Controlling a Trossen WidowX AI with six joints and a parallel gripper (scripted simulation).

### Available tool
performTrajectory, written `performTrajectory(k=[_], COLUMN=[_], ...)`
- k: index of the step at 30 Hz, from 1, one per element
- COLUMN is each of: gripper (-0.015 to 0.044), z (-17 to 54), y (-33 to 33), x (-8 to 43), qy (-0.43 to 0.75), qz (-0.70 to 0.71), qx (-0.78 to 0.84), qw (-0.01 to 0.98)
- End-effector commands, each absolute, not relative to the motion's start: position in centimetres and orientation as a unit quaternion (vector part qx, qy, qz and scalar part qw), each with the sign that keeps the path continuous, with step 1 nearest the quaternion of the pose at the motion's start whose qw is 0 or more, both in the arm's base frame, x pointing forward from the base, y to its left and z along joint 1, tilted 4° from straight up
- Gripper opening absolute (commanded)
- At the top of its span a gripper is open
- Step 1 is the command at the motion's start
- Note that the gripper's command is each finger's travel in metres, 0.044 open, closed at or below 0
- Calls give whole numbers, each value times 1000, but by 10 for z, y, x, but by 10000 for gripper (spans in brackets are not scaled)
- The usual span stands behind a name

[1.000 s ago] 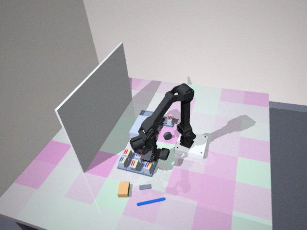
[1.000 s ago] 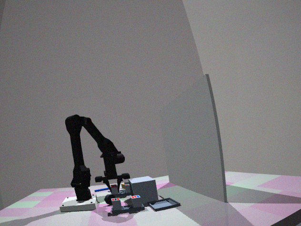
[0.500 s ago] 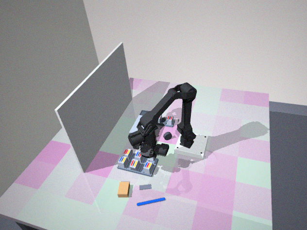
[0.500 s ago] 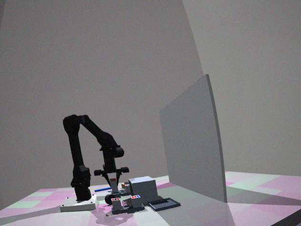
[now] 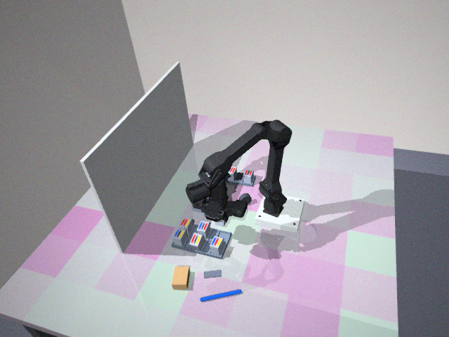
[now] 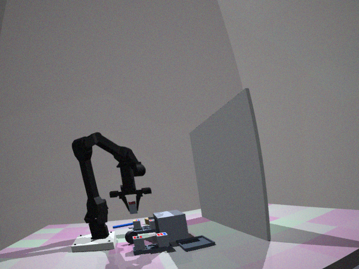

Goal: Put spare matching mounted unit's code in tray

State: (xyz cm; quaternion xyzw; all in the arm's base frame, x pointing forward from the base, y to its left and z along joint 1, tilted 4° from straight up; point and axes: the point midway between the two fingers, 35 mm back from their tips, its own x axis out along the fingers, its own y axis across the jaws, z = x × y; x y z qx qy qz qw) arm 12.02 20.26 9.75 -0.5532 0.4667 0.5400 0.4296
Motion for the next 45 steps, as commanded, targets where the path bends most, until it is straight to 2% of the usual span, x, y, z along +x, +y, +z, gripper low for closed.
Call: performTrajectory(k=[1, 16, 45], gripper=[0, 0, 0], z=[113, 161, 173], y=[207, 208, 156], x=[120, 117, 232], qy=[465, 466, 484], qz=[540, 539, 511], qx=[-552, -552, -538], qw=[434, 433, 463])
